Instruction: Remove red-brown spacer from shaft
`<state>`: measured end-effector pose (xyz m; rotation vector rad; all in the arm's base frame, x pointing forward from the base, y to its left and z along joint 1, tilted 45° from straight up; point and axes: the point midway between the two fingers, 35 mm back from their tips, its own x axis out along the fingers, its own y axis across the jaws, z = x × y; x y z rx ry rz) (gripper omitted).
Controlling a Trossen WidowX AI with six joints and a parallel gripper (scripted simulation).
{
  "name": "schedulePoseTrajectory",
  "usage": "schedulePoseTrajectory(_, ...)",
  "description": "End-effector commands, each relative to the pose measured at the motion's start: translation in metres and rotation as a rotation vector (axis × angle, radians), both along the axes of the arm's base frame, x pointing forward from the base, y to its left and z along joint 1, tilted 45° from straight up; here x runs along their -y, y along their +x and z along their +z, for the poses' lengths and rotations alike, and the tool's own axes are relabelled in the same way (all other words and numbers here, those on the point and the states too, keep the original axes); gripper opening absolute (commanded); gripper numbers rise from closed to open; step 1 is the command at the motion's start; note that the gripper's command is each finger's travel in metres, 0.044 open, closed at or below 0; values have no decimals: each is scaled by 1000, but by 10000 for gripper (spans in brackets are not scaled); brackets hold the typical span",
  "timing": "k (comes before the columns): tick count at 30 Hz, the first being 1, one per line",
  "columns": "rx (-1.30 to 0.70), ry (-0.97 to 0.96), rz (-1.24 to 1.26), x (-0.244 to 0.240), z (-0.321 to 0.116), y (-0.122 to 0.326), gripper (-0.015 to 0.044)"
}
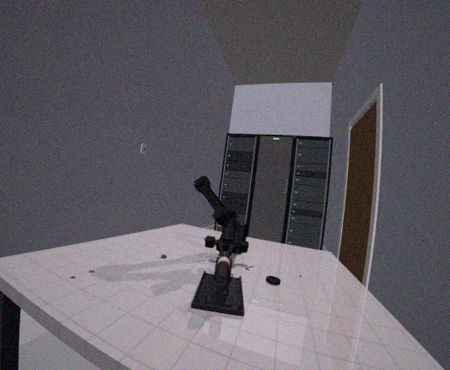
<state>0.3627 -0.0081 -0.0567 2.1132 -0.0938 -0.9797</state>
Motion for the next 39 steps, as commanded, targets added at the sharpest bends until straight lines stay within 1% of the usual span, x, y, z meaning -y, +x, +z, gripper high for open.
schedulePoseTrajectory(1,-4,-2,3,0,0,-4,0)
schedulePoseTrajectory(39,-5,-2,3,1,1,-7,0)
